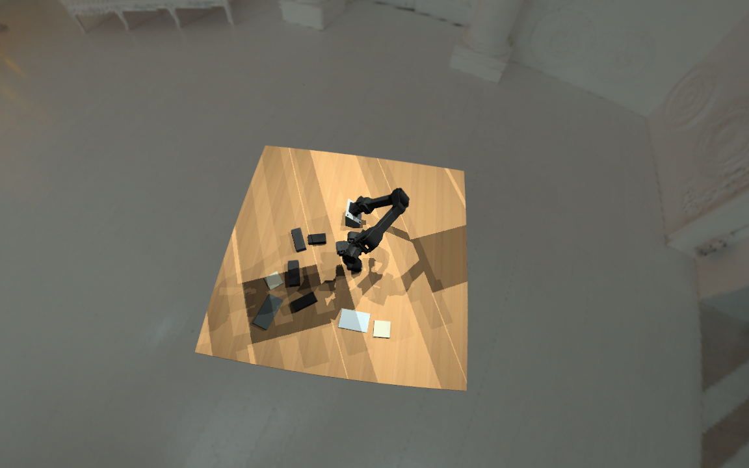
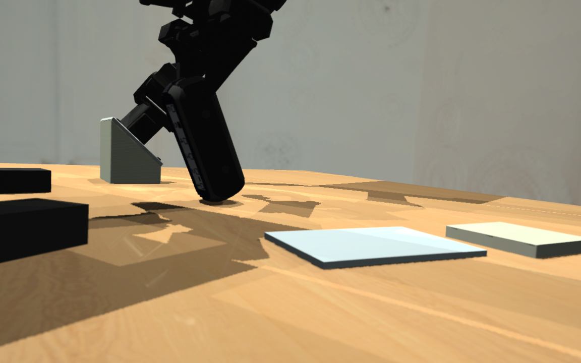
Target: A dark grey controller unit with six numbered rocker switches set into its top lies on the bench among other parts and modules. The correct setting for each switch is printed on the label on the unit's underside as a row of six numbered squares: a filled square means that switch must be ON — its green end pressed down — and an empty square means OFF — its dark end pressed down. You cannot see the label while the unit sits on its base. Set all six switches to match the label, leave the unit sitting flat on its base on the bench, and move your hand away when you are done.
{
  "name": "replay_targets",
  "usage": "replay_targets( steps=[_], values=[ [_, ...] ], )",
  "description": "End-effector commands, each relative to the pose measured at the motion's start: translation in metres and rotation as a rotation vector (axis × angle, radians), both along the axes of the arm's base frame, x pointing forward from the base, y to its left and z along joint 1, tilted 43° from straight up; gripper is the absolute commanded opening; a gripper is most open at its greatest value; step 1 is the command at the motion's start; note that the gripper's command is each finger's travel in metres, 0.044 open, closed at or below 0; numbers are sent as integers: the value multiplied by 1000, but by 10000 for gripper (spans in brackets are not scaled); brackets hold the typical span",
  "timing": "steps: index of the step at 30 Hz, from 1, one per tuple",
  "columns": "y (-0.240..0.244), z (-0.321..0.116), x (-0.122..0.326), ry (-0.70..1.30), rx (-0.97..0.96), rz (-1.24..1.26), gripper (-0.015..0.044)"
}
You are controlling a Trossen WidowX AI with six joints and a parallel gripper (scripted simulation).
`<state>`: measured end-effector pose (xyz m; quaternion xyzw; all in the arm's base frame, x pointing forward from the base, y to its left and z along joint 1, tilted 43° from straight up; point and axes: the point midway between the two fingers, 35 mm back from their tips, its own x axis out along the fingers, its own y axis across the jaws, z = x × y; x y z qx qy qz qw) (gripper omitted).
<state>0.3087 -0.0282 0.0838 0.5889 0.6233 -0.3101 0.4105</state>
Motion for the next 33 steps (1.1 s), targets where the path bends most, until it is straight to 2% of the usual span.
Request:
replay_targets(
  steps=[1, 33],
  values=[
    [8, 3, -1, 4, 5, 7, 337],
    [26, 22, -5, 6, 20, 8, 338]
  ],
)
